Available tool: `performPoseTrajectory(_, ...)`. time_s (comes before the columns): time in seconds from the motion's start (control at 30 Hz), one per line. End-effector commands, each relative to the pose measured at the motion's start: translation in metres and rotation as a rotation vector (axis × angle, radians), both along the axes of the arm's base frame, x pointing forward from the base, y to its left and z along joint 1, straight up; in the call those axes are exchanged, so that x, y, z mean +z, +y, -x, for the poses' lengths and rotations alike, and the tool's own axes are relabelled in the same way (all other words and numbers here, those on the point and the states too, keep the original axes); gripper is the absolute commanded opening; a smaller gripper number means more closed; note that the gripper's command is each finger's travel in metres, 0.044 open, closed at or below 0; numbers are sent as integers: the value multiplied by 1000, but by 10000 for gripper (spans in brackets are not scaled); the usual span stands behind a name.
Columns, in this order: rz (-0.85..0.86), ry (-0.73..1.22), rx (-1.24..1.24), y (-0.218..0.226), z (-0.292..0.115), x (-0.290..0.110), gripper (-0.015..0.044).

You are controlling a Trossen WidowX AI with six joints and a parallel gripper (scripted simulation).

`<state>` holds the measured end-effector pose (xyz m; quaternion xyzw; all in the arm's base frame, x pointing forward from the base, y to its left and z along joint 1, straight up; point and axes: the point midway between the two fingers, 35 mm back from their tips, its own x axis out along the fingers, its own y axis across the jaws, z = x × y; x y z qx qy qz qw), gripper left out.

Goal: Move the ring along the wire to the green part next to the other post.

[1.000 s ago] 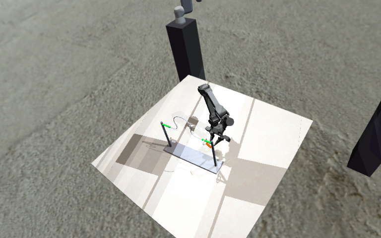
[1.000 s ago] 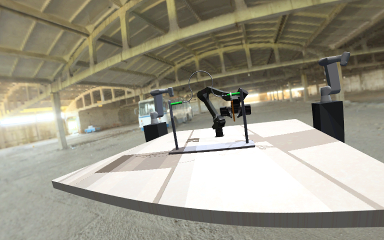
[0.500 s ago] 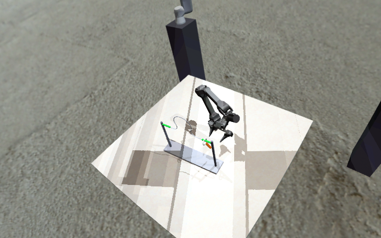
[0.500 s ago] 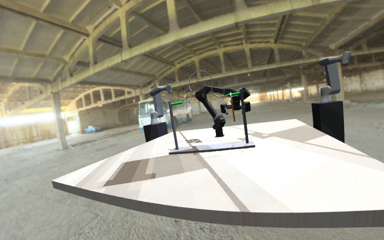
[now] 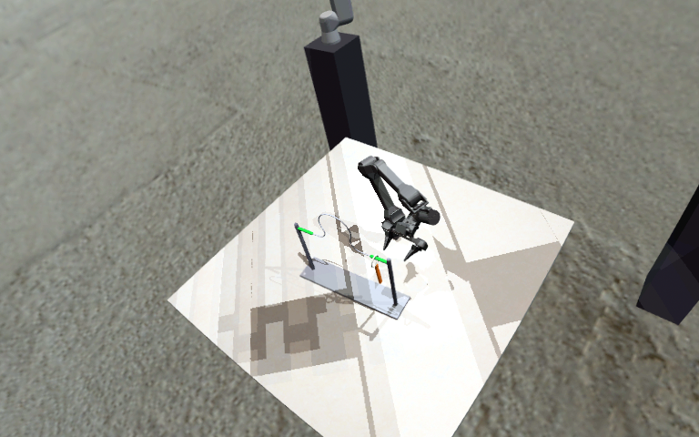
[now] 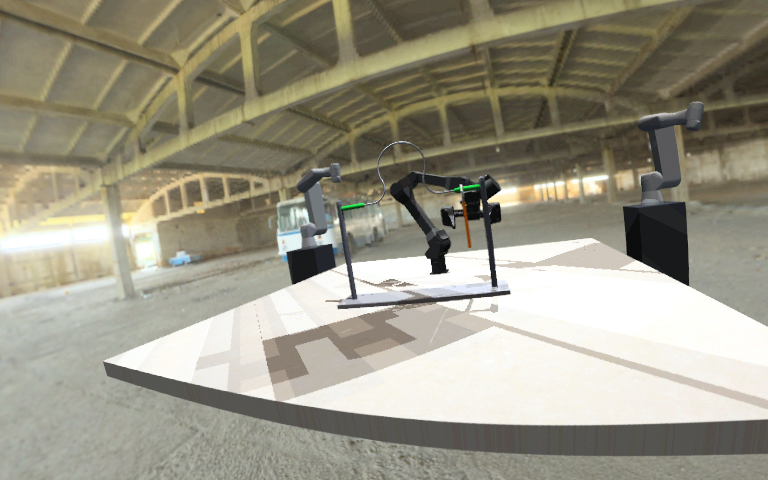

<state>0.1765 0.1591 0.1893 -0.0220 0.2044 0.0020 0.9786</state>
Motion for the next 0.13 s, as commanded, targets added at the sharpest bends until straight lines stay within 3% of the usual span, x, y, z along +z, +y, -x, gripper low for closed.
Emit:
performPoseTrajectory(0.0, -3, -3, -3, 0, 0, 1, 440)
performPoseTrajectory(0.1, -3, -3, -3, 0, 0, 1, 440)
